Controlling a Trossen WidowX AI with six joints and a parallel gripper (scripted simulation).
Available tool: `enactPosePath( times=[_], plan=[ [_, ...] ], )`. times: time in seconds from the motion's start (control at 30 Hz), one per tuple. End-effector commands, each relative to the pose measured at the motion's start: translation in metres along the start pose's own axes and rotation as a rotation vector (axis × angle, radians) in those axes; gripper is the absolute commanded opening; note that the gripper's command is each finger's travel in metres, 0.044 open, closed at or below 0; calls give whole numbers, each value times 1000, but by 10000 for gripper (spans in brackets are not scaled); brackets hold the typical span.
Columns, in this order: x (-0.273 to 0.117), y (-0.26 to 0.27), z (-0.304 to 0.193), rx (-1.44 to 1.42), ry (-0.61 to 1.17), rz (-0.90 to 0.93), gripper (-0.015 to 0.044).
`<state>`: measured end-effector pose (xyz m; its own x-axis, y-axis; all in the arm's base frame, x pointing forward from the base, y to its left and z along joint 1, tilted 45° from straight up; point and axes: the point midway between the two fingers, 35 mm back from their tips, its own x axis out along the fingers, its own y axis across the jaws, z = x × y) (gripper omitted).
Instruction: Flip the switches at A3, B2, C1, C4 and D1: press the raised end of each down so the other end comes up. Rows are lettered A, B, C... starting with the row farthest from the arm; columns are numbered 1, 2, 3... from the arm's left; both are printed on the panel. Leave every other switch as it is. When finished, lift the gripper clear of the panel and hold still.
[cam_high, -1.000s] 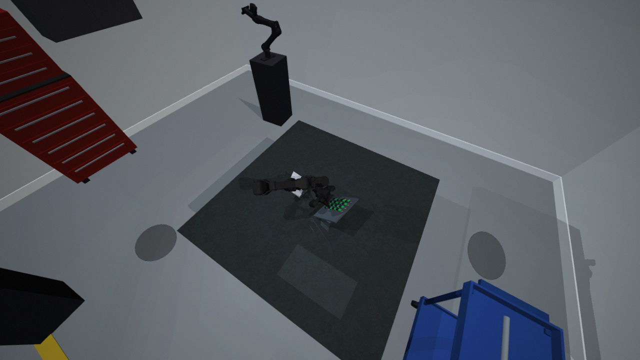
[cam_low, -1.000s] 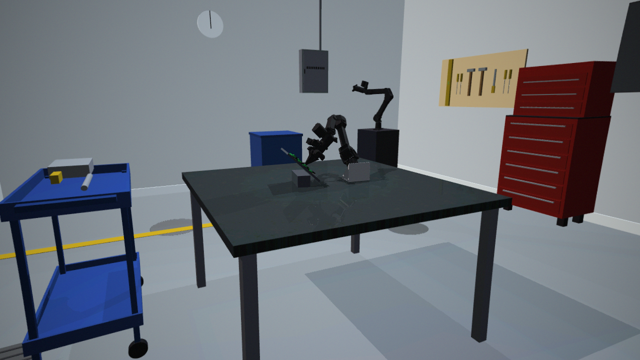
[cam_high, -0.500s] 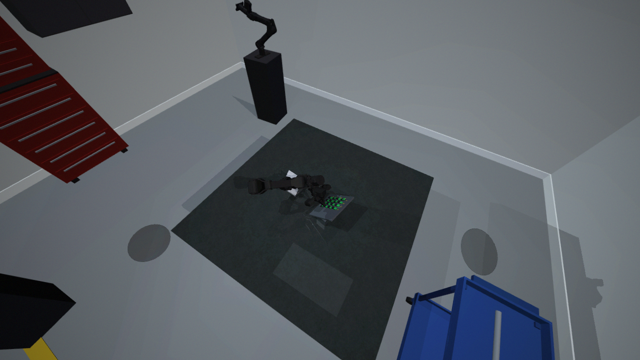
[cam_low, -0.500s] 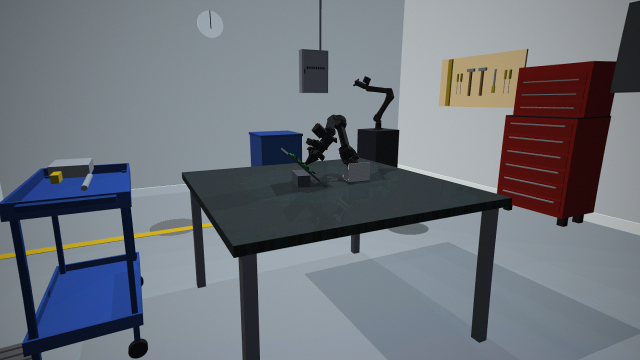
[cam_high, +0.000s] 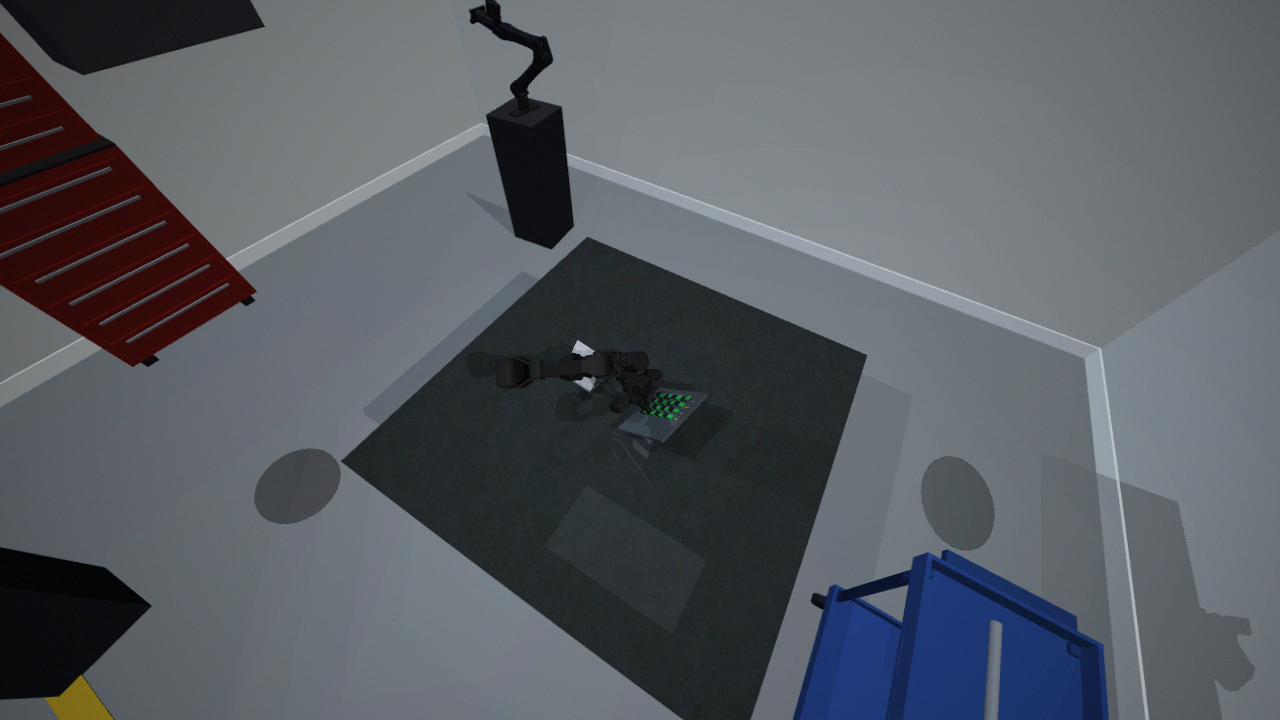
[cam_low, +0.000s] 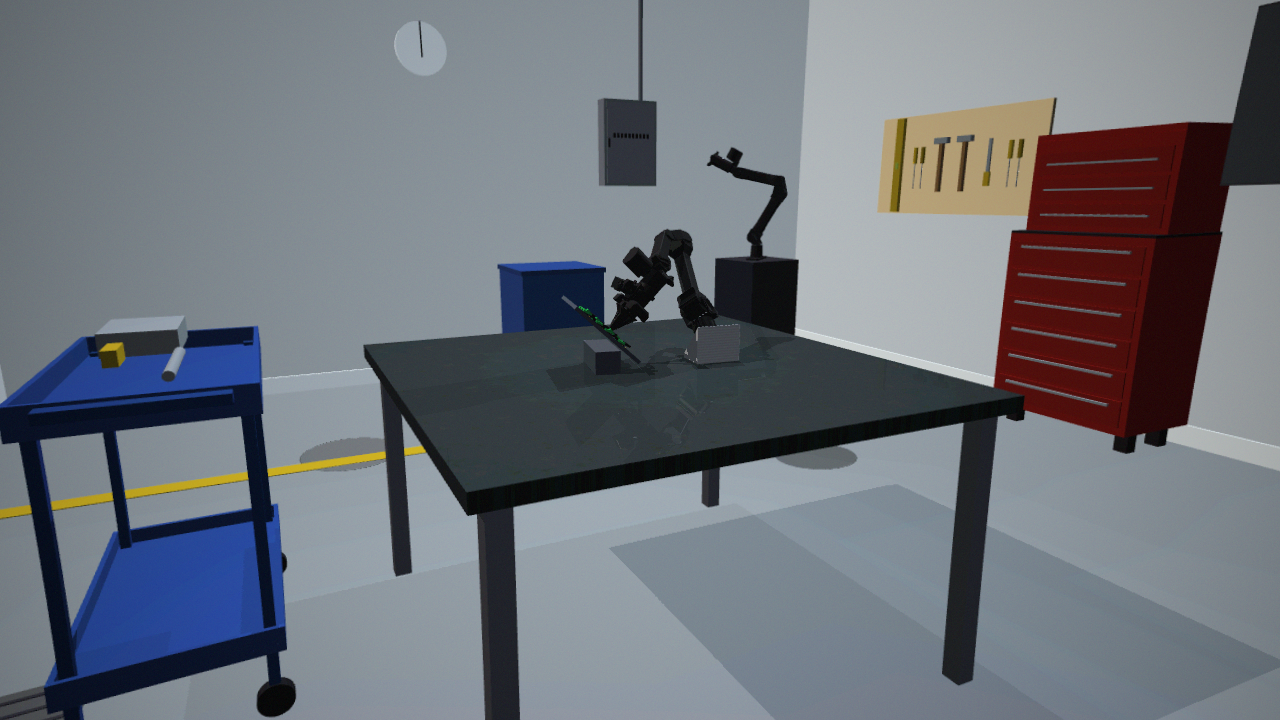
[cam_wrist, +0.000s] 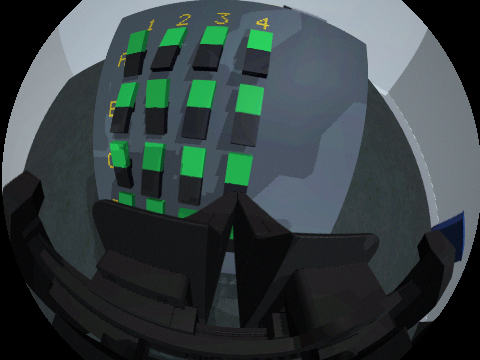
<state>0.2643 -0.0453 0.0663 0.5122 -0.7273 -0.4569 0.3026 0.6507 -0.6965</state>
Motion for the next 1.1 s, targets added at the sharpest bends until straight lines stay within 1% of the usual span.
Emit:
enactPosePath(
  times=[0.0,0.23,0.3,0.43,0.57,0.9,1.07],
  plan=[
    [1,1,0,-4,0,3,0],
    [2,1,0,-4,0,3,0],
    [-4,2,0,1,6,6,0],
    [-34,8,0,0,31,20,0],
    [-62,2,2,-5,30,8,0],
    [-64,4,2,-5,30,7,0],
    [-65,46,-14,-4,34,17,0]
  ],
)
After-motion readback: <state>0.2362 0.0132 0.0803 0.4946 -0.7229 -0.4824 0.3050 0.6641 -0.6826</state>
